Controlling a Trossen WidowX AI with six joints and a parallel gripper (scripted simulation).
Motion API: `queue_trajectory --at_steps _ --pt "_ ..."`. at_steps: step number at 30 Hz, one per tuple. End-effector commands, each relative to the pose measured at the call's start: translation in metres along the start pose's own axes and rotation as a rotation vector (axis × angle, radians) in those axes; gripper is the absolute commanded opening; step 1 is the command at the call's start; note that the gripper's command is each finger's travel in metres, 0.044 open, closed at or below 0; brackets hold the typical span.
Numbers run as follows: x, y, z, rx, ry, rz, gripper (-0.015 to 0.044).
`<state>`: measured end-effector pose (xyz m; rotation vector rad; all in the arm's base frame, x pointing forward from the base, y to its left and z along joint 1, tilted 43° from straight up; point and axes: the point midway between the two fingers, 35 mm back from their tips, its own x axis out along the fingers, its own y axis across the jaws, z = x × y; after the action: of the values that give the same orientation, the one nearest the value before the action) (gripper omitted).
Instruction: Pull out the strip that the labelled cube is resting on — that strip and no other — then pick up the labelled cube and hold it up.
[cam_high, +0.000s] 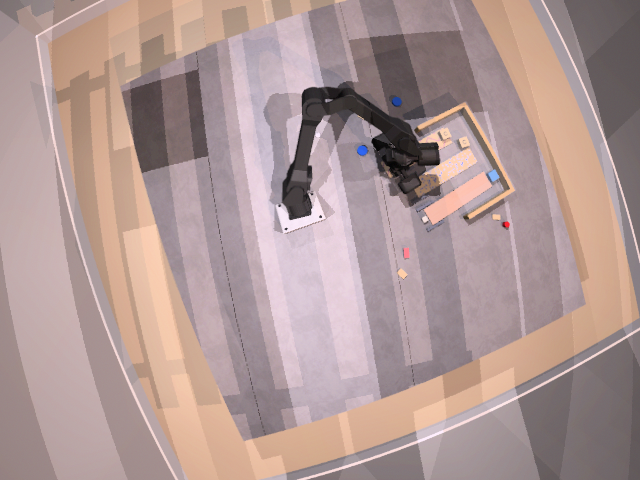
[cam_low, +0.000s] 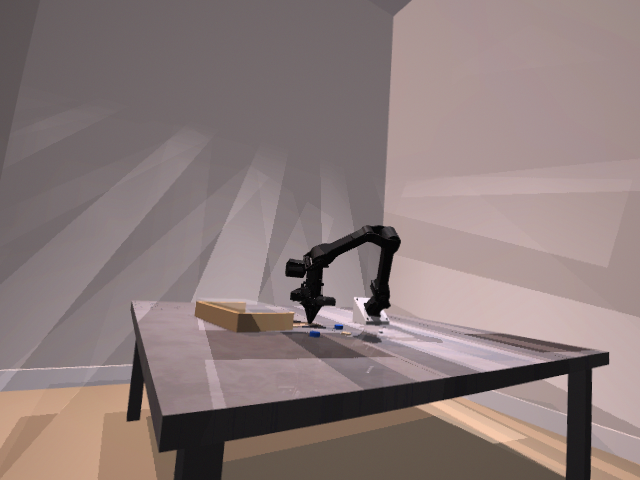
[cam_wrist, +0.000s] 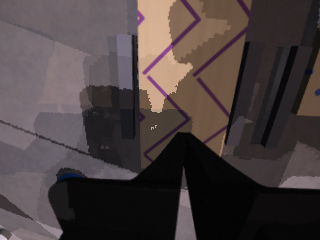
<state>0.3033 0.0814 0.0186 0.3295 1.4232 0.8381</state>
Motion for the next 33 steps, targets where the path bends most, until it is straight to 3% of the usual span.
queue_trajectory --at_steps 1,33 --pt "0.004 0.0 -0.01 0.003 0.017 0.003 0.0" --pt "0.004 0.001 -0.059 0.005 0.019 0.003 0.0"
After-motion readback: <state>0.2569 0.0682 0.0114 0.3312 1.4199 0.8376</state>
